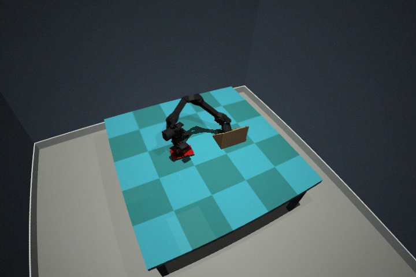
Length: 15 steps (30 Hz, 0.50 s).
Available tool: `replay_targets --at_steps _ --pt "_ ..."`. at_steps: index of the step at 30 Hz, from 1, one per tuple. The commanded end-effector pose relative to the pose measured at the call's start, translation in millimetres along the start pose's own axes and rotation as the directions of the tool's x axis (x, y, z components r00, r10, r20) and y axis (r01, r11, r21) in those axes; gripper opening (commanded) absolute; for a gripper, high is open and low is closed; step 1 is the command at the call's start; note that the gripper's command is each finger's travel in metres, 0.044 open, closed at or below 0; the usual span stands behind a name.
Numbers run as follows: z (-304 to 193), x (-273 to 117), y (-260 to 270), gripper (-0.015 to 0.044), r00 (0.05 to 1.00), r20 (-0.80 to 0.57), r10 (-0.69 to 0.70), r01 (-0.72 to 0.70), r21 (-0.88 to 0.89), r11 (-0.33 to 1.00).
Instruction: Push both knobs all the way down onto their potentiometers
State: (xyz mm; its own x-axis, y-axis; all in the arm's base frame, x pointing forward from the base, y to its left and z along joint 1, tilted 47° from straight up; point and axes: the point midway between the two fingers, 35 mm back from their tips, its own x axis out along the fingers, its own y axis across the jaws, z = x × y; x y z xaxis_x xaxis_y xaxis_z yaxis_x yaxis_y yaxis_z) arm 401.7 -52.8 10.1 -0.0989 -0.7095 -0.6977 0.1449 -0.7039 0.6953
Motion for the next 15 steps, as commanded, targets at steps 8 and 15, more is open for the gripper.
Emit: replay_targets --at_steps 8,15 --pt "-1.4 18.7 5.2 0.0 1.0 0.018 0.001 -0.002 0.019 1.0" --pt "-1.3 21.0 5.2 0.0 1.0 0.018 0.001 -0.002 0.019 1.0"
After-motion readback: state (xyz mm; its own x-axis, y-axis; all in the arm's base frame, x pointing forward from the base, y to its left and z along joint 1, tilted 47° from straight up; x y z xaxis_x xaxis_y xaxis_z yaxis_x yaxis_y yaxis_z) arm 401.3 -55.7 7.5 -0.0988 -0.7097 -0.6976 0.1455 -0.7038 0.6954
